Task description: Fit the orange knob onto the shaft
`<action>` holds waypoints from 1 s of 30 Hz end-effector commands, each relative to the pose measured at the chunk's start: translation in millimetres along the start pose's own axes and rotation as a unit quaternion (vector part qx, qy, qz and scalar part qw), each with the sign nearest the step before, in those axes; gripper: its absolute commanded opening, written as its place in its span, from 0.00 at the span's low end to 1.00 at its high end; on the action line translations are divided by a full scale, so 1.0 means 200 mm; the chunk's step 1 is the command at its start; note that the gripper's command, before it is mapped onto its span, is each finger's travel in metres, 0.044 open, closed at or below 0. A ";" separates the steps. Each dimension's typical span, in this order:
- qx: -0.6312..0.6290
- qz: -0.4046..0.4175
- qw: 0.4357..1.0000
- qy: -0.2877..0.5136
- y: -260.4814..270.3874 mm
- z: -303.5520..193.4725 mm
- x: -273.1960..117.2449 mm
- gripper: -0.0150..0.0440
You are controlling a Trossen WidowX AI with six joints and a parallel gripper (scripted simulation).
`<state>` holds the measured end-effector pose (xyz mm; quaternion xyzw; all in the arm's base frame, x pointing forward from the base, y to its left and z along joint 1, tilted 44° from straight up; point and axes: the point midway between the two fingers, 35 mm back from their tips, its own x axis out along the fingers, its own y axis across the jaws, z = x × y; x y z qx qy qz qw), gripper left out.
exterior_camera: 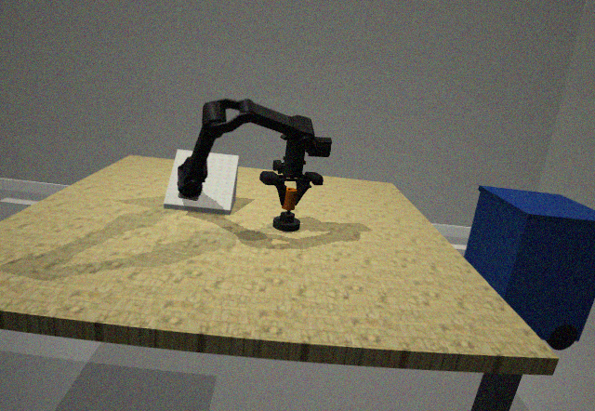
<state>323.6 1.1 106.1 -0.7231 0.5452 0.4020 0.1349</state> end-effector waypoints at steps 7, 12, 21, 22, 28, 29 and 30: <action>-0.104 -0.002 0.995 0.003 -0.01 0.00 -0.01 0.25; -0.104 -0.002 0.995 0.003 -0.01 0.01 0.00 0.25; -0.104 -0.002 0.995 0.003 -0.01 0.00 0.01 0.25; -0.104 -0.002 0.995 0.003 0.00 0.00 0.01 0.25; -0.104 -0.002 0.995 0.003 0.00 0.00 0.01 0.25; -0.104 -0.002 0.995 0.003 0.00 0.00 0.01 0.25; -0.104 -0.002 0.995 0.003 0.00 0.00 0.01 0.25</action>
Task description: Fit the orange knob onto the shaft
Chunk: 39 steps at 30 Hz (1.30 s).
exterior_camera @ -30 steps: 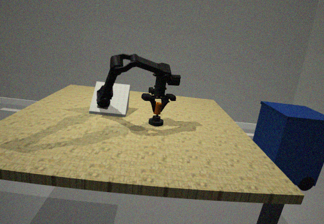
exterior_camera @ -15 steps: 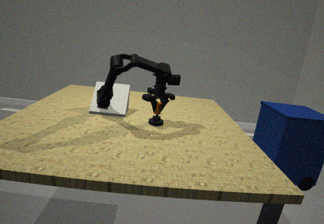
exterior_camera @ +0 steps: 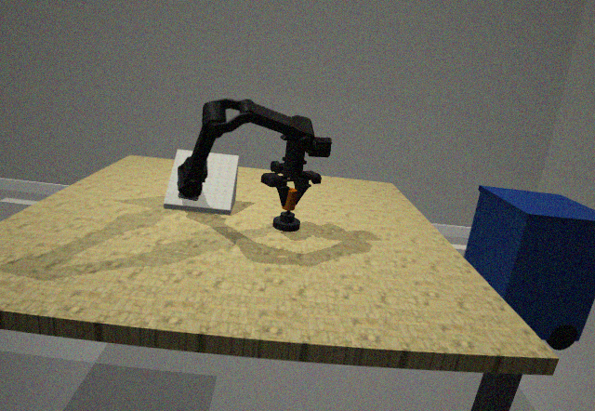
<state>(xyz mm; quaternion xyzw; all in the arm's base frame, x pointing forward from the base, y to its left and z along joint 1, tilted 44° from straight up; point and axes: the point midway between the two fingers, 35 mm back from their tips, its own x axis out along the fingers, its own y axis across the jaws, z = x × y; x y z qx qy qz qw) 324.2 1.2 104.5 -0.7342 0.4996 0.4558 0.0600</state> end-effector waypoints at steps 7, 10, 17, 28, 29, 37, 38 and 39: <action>-0.005 0.000 1.000 0.002 0.00 -0.01 -0.02 0.25; -0.043 0.000 0.999 0.002 0.00 -0.01 -0.02 0.25; -0.105 0.000 0.994 0.002 0.00 0.00 -0.01 0.25; -0.105 0.000 0.994 0.002 0.00 0.00 0.00 0.25; -0.105 0.000 0.994 0.002 0.00 -0.01 0.00 0.25; -0.105 0.000 0.994 0.002 0.00 -0.01 -0.01 0.25; -0.105 0.000 0.994 0.002 0.00 -0.01 -0.01 0.25; -0.105 0.000 0.994 0.002 0.00 -0.01 -0.02 0.25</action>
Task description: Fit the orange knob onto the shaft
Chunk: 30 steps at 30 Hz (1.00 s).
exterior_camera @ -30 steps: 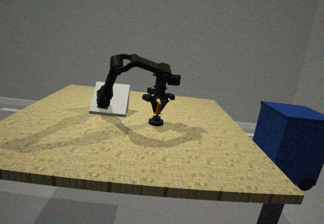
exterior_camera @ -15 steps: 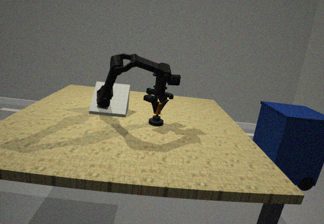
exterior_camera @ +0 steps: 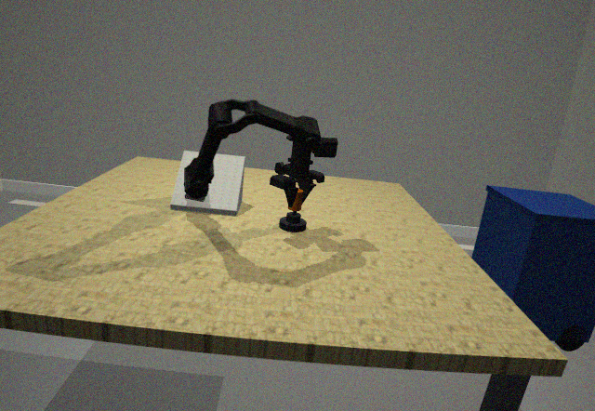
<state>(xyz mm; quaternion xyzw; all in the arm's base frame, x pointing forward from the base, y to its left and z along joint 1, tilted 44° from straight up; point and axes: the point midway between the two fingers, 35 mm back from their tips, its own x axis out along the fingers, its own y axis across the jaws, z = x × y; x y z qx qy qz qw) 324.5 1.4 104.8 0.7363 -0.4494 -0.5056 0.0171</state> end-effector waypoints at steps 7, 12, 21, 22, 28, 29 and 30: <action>-0.063 0.000 0.998 0.002 0.00 -0.01 -0.02 0.25; -0.105 0.000 0.994 0.002 0.00 -0.01 -0.02 0.25; -0.105 0.000 0.994 0.002 0.00 0.00 0.00 0.25; -0.105 0.000 0.994 0.002 0.00 0.00 0.00 0.25; -0.105 0.000 0.994 0.002 0.00 0.00 0.00 0.25; -0.105 0.000 0.994 0.002 0.00 0.00 0.00 0.25; -0.105 0.000 0.994 0.002 0.00 0.00 0.00 0.25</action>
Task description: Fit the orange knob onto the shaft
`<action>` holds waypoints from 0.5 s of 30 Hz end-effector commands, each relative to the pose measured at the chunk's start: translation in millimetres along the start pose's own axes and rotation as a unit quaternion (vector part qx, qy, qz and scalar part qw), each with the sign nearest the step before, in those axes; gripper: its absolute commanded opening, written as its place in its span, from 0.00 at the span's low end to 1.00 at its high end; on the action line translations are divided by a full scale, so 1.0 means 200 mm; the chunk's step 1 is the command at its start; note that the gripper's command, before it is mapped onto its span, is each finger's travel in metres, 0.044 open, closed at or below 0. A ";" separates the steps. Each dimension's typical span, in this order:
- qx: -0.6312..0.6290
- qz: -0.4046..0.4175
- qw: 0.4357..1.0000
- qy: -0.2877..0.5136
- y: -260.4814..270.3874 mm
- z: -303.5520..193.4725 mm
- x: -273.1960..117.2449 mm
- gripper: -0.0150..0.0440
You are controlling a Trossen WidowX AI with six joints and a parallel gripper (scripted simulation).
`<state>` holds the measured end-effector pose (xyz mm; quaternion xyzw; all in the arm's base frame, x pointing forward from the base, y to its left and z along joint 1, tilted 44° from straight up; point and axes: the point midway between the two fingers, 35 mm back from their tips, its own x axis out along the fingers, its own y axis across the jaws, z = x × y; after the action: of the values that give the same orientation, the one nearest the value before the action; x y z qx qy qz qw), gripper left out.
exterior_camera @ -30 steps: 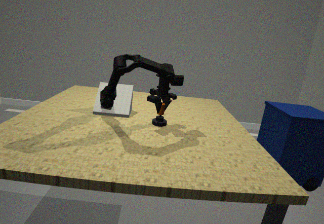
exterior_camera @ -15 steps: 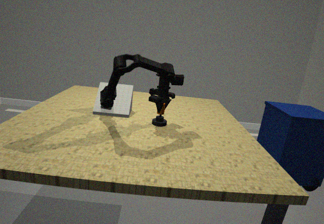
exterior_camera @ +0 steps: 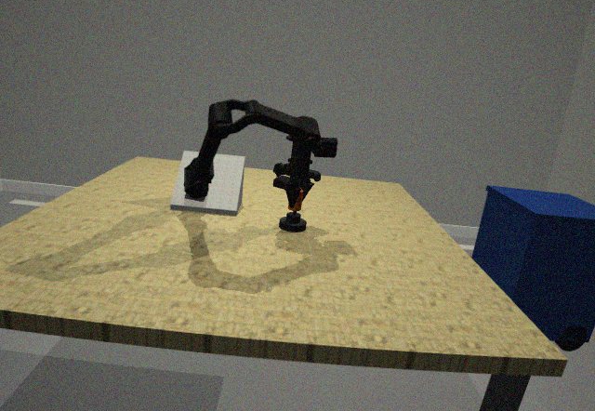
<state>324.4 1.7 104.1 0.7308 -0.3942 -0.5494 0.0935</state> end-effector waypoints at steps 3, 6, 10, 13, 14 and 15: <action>-0.001 0.001 1.000 0.002 0.01 -0.01 -0.01 0.25; -0.001 0.001 1.000 0.002 0.01 -0.01 -0.02 0.25; -0.028 0.001 1.000 0.002 0.01 -0.01 -0.02 0.25; -0.085 0.001 0.996 0.002 0.01 -0.01 -0.02 0.25; -0.101 0.001 0.995 0.002 0.00 -0.01 -0.02 0.25; -0.106 0.001 0.994 0.002 0.00 -0.01 -0.02 0.25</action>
<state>325.0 2.1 107.7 0.7232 -0.3605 -0.5727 0.1382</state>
